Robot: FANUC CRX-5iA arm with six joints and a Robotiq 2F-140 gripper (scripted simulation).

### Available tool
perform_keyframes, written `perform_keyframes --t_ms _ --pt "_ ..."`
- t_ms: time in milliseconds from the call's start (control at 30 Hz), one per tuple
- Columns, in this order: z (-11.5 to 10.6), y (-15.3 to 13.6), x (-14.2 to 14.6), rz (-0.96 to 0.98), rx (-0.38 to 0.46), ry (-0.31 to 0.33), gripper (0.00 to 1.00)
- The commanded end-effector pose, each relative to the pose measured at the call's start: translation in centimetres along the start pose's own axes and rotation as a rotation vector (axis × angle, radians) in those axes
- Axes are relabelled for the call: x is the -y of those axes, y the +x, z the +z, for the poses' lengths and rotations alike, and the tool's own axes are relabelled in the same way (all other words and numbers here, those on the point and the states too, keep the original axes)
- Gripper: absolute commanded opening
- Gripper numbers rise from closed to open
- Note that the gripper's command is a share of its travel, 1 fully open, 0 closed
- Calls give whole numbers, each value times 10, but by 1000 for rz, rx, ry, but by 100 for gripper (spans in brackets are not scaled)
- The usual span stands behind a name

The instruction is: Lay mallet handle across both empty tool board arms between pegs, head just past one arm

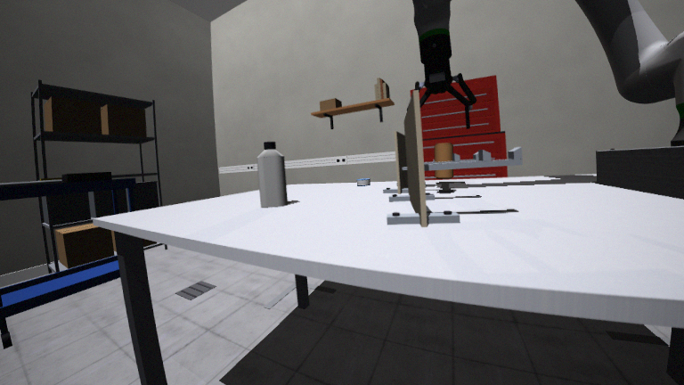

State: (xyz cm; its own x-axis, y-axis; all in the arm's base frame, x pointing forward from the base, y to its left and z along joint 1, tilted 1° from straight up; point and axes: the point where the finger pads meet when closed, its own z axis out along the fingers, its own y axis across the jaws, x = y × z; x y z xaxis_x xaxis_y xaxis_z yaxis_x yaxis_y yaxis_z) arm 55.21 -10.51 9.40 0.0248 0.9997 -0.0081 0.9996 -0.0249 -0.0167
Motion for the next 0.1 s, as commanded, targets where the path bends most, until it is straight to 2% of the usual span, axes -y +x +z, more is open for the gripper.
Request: perform_keyframes --t_ms 0,67 --pt "-1 0 0 0 0 -2 100" --pt "-1 0 0 0 0 -2 100"
